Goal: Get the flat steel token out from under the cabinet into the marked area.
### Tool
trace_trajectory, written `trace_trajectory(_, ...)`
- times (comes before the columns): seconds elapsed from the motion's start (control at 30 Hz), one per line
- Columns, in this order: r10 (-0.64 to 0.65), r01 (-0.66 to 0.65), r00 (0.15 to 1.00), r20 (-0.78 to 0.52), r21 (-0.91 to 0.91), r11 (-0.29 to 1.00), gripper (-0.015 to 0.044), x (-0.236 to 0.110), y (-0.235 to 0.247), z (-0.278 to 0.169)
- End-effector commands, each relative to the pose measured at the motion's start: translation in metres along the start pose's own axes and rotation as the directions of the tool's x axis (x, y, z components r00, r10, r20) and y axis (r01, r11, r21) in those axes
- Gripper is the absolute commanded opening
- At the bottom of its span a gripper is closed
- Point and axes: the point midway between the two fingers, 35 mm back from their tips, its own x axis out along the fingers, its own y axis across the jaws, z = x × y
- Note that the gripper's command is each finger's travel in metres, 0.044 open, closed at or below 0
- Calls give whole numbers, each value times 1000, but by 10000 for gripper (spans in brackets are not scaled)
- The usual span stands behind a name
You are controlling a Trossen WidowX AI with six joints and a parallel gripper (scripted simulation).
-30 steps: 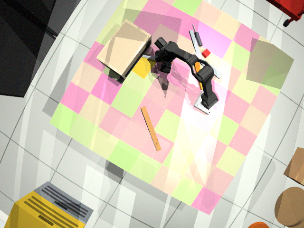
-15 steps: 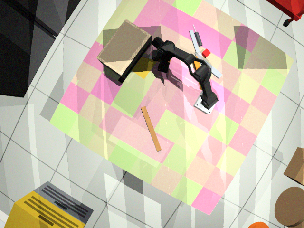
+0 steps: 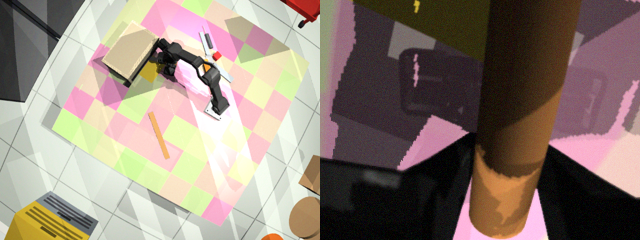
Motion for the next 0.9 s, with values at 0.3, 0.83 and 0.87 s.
trace_trajectory(0.3,0,0,1000,7,-1,1000,0,1,14,3)
trace_trajectory(0.83,1,-1,1000,7,-1,1000,0,1,20,3)
trace_trajectory(0.87,1,-1,1000,7,-1,1000,0,1,20,3)
